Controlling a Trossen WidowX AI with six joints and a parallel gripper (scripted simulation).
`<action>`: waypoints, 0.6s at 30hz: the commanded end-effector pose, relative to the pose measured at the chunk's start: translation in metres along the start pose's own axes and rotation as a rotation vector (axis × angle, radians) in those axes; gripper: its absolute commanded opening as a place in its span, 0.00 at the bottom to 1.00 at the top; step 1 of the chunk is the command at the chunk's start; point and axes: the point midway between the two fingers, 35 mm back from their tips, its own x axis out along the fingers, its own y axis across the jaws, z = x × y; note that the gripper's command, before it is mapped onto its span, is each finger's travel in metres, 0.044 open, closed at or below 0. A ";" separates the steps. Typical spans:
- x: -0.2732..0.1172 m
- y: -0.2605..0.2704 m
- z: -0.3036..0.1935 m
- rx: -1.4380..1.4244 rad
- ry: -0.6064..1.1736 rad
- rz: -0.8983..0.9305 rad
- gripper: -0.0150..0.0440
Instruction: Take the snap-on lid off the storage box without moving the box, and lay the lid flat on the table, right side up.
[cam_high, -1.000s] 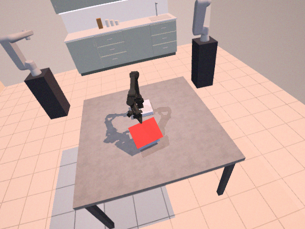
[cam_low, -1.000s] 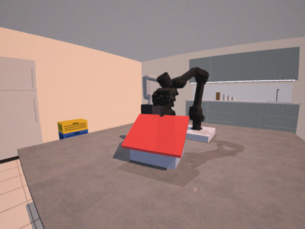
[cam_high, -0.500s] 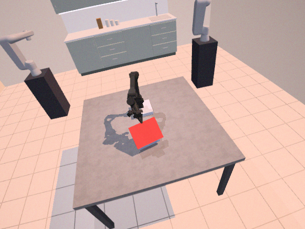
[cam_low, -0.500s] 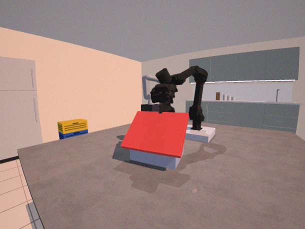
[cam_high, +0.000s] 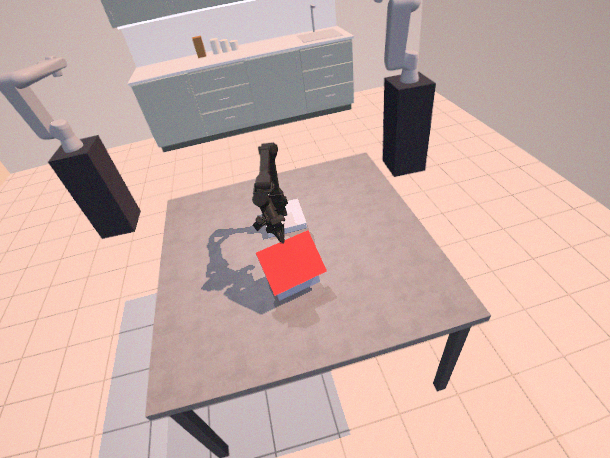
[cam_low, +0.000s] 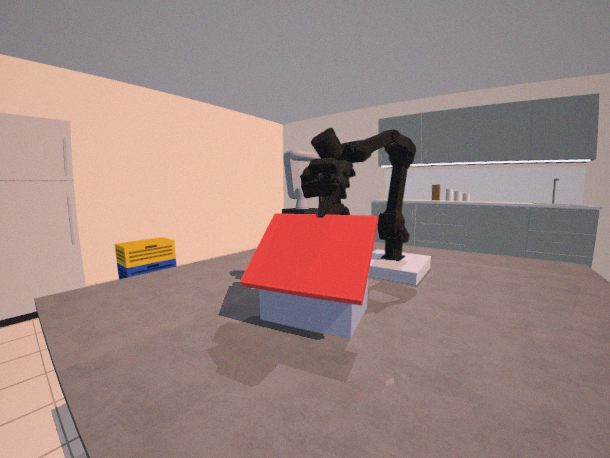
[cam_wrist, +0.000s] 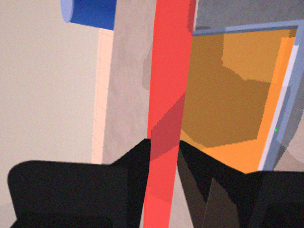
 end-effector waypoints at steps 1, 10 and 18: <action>-0.006 0.010 0.001 0.000 -0.004 0.015 0.25; -0.014 0.019 0.001 0.000 -0.004 0.015 0.25; -0.020 0.027 0.001 0.000 -0.004 0.015 0.25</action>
